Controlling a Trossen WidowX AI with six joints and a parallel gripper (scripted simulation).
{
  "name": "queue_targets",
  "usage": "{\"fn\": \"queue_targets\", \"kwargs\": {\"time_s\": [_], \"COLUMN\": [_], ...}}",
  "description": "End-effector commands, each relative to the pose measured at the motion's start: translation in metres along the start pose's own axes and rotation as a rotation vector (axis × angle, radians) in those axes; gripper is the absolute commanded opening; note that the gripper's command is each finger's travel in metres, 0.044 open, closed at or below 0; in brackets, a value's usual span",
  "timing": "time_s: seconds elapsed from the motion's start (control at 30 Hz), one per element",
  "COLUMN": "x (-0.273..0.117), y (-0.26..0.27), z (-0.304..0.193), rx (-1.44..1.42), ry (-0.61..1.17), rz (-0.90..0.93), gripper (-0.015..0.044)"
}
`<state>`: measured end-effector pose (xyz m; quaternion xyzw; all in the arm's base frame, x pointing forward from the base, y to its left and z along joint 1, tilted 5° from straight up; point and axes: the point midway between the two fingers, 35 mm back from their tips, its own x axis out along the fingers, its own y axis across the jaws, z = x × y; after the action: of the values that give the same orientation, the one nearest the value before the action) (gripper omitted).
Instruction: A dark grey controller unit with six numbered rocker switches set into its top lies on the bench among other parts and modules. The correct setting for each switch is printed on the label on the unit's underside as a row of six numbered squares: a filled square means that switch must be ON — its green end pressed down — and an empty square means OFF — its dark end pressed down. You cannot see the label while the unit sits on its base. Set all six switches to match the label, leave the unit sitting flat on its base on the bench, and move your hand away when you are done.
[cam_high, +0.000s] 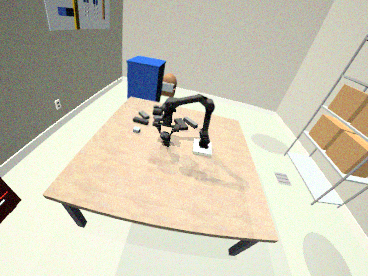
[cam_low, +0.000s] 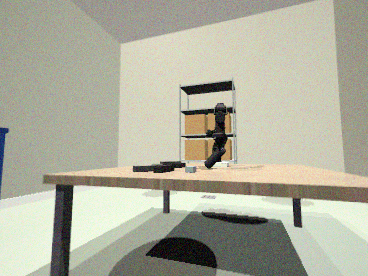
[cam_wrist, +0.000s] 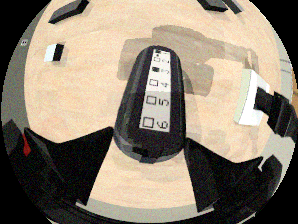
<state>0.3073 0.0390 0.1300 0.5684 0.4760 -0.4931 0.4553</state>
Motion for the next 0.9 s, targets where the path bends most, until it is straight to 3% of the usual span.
{"fn": "queue_targets", "kwargs": {"time_s": [0.0,0.87], "x": [-0.002,-0.010], "y": [0.001,0.001], "z": [0.008,0.027], "rx": [0.003,0.003], "ry": [-0.013,-0.015], "rz": [0.004,0.004], "gripper": [0.0336,0.0338]}}
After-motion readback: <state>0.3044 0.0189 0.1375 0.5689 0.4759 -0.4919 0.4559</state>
